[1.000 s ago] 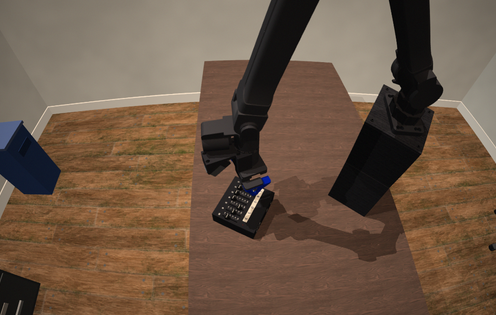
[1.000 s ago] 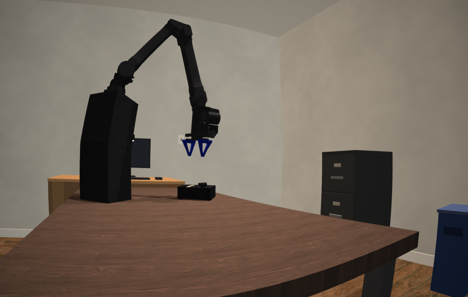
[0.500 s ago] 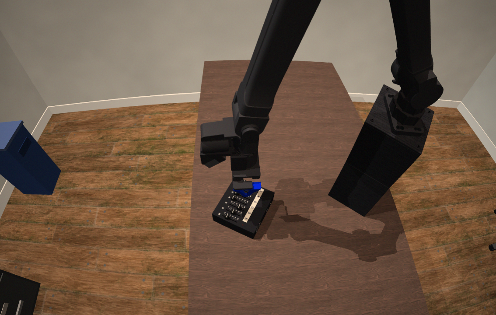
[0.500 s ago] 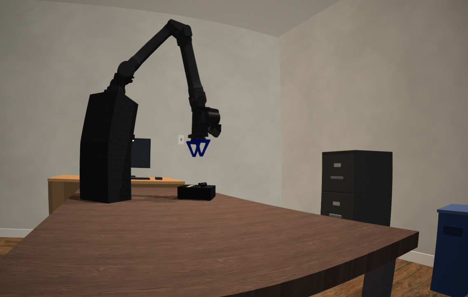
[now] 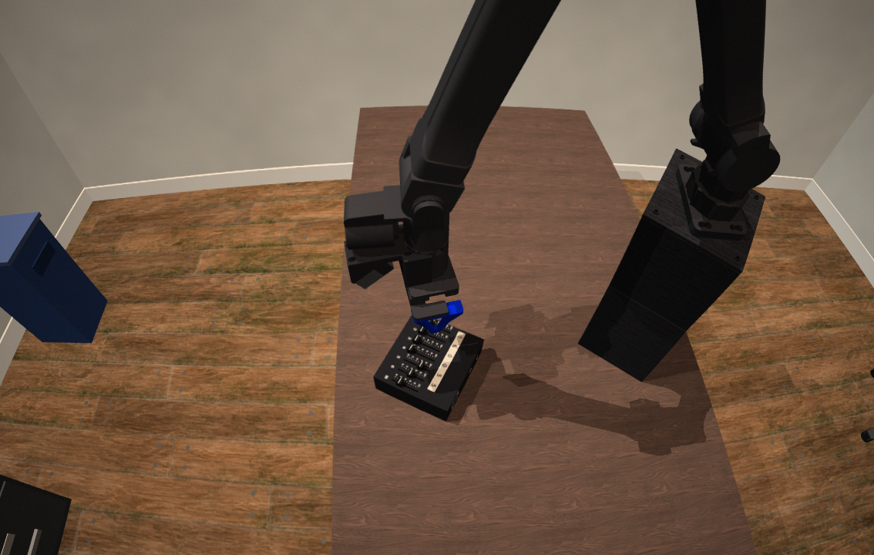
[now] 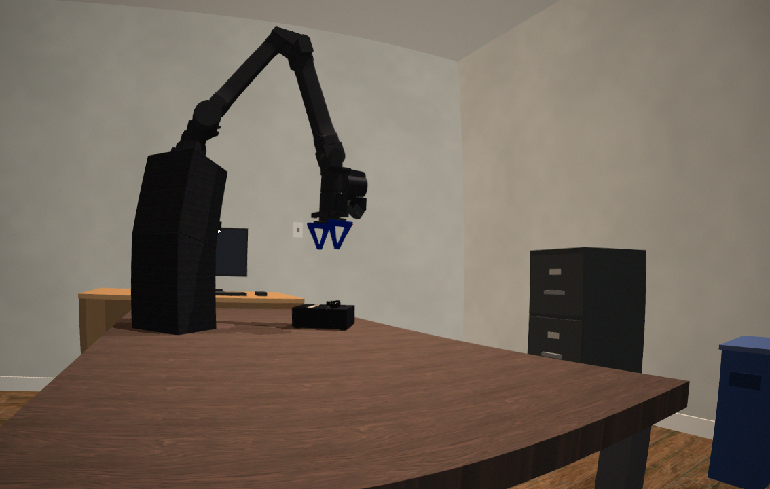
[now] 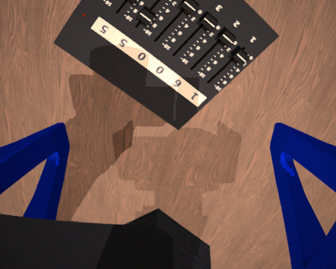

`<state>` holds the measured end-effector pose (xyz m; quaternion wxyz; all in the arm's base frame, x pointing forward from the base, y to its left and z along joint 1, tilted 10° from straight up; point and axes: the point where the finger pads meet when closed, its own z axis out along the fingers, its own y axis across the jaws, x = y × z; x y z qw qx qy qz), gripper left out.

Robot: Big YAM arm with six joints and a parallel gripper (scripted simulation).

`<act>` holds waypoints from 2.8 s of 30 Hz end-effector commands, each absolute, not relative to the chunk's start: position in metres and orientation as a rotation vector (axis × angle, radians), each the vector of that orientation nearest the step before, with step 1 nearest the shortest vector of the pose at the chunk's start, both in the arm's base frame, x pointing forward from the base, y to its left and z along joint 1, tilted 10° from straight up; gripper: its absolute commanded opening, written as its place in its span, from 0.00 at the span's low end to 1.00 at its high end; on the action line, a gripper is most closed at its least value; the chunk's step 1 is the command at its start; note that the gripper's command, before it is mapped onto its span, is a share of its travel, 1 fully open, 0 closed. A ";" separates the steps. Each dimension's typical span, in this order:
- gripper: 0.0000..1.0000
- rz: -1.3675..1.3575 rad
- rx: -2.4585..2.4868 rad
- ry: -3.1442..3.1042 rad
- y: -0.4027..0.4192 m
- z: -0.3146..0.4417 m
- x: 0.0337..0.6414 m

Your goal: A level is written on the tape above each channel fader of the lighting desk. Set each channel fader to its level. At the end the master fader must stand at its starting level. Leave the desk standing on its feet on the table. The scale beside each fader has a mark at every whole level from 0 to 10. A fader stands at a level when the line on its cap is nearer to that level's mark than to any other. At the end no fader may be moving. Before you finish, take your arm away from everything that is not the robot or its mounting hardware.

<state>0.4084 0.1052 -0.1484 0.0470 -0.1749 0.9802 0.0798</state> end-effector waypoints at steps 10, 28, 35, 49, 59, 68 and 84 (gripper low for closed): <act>1.00 0.274 -1.380 2.591 0.074 -0.044 0.452; 1.00 0.295 -2.126 1.870 0.031 0.060 0.439; 1.00 0.251 -2.331 1.526 0.029 0.079 0.440; 1.00 0.254 -2.359 1.479 0.033 0.073 0.437; 1.00 0.253 -2.359 1.479 0.033 0.073 0.437; 1.00 0.253 -2.359 1.479 0.033 0.073 0.437; 1.00 0.253 -2.359 1.479 0.033 0.073 0.437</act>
